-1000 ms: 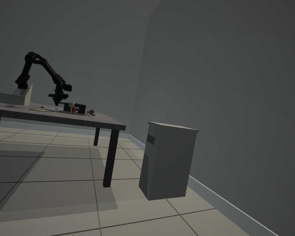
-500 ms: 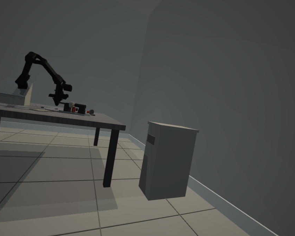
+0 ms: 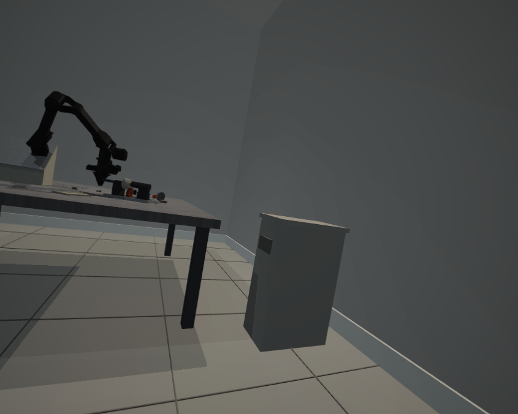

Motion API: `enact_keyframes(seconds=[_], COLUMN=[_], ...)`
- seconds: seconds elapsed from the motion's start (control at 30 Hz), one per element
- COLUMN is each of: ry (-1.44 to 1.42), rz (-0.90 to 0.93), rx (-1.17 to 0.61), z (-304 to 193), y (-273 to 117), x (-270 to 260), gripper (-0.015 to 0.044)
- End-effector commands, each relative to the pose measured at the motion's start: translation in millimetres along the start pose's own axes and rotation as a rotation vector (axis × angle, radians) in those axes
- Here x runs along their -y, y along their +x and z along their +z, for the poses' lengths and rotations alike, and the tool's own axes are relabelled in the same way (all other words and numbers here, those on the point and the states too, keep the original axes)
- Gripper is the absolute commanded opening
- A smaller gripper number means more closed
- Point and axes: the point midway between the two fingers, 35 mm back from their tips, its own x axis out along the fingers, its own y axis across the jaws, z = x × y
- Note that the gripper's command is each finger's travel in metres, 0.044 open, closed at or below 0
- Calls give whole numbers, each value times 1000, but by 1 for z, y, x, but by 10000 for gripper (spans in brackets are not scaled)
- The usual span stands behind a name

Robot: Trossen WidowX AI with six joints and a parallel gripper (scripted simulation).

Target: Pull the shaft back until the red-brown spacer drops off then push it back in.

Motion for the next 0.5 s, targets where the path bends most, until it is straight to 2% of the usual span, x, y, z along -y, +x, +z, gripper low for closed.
enact_keyframes(seconds=[0.0,0.47], ry=[5,5], rz=[1,1], rx=[5,5], z=[4,9], y=[-1,-1], x=[0,0], gripper=[0,0])
